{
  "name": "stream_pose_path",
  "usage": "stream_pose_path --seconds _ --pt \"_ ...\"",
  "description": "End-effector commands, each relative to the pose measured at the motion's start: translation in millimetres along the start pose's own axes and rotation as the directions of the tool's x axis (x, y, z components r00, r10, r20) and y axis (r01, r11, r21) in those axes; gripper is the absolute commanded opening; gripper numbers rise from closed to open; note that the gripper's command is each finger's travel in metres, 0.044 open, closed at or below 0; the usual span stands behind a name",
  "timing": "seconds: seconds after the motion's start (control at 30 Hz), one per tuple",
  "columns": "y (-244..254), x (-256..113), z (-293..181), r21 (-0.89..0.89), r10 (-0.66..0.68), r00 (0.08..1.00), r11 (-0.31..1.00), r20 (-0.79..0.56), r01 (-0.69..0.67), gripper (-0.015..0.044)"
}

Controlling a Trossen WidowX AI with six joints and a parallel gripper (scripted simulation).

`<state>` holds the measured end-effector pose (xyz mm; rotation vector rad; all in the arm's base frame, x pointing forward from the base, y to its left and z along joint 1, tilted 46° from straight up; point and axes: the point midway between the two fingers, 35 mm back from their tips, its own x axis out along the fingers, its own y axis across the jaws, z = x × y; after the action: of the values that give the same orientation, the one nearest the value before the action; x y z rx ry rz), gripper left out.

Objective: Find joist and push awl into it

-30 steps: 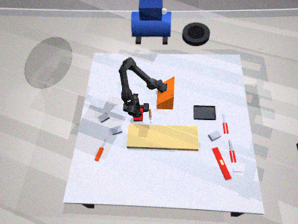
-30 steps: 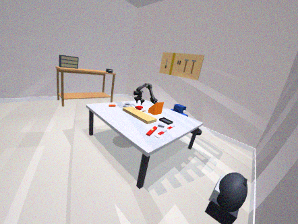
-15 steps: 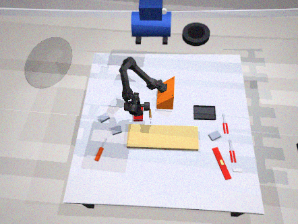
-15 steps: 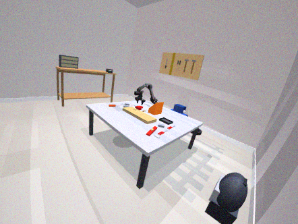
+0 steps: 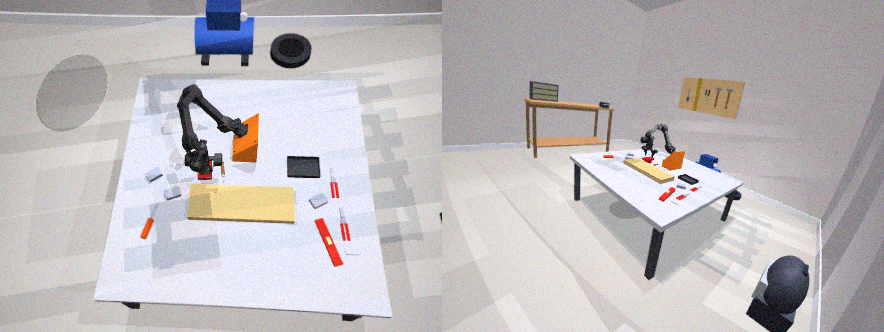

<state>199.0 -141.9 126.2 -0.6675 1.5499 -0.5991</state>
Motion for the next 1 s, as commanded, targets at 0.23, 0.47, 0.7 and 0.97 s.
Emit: stream_pose_path --seconds 0.23,0.47,0.7,0.97 --pt "0.4 17.3 0.9 -0.005 0.001 1.000 1.000 0.001 -0.001 0.0440" --pt "-0.2 28.1 0.6 -0.005 -0.002 1.000 1.000 0.000 0.002 0.0440" --pt "-0.2 29.2 0.6 -0.005 -0.002 1.000 1.000 0.000 0.002 0.0348" --pt "-0.2 29.2 0.6 -0.005 -0.002 1.000 1.000 0.000 0.002 0.0295"
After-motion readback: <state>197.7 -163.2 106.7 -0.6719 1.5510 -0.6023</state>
